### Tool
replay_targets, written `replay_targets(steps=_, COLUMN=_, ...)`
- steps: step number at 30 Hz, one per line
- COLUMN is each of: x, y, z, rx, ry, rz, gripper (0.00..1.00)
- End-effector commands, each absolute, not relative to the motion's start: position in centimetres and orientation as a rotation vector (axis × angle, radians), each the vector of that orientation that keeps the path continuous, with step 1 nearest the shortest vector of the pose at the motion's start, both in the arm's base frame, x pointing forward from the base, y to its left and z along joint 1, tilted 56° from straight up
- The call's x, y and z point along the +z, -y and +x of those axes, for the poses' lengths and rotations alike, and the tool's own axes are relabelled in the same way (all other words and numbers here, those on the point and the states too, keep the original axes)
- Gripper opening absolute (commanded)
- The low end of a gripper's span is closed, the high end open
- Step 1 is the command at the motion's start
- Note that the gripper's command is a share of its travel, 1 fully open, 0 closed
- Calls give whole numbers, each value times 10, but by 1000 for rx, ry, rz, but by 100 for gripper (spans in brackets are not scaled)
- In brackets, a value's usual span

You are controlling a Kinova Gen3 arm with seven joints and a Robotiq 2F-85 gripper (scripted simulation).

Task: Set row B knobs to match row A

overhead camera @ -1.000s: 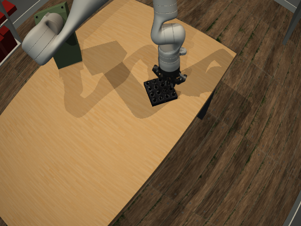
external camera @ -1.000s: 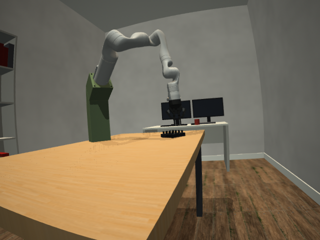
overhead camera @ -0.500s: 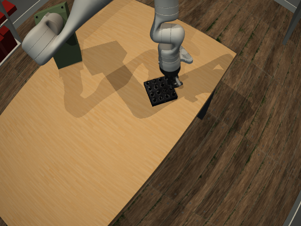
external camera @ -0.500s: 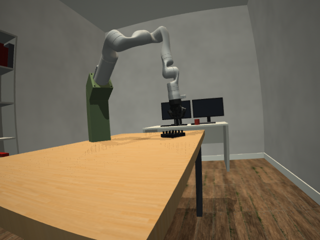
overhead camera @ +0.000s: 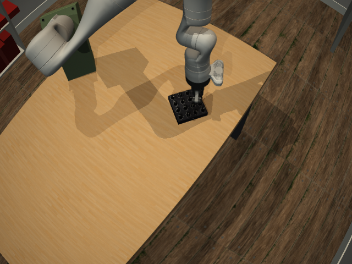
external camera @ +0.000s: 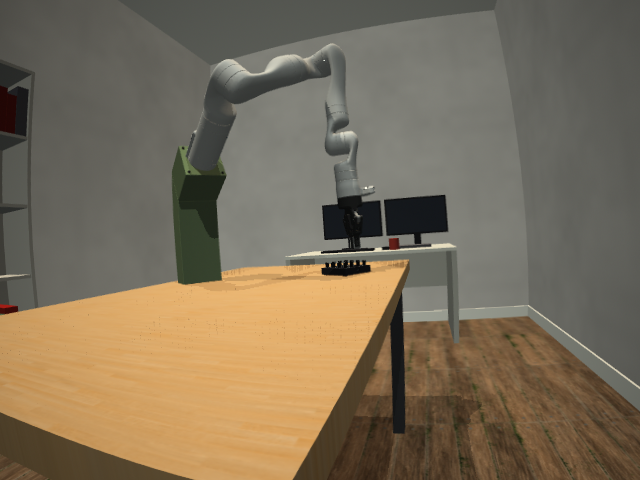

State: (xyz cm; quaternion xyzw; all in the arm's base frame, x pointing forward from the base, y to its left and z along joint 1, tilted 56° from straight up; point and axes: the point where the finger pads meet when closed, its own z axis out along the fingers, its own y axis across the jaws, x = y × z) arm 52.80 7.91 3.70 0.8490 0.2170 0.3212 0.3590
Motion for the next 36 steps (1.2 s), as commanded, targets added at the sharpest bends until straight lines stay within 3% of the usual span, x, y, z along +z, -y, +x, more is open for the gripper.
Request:
replay_targets(steps=1, x=39, y=-81, z=527, rx=876, ry=-445, rz=2243, gripper=19)
replay_targets(steps=21, x=40, y=-76, z=511, rx=1104, ry=272, rz=2399, gripper=19)
replay_targets(steps=36, x=39, y=-75, z=506, rx=1144, ry=442, rz=2408, gripper=19)
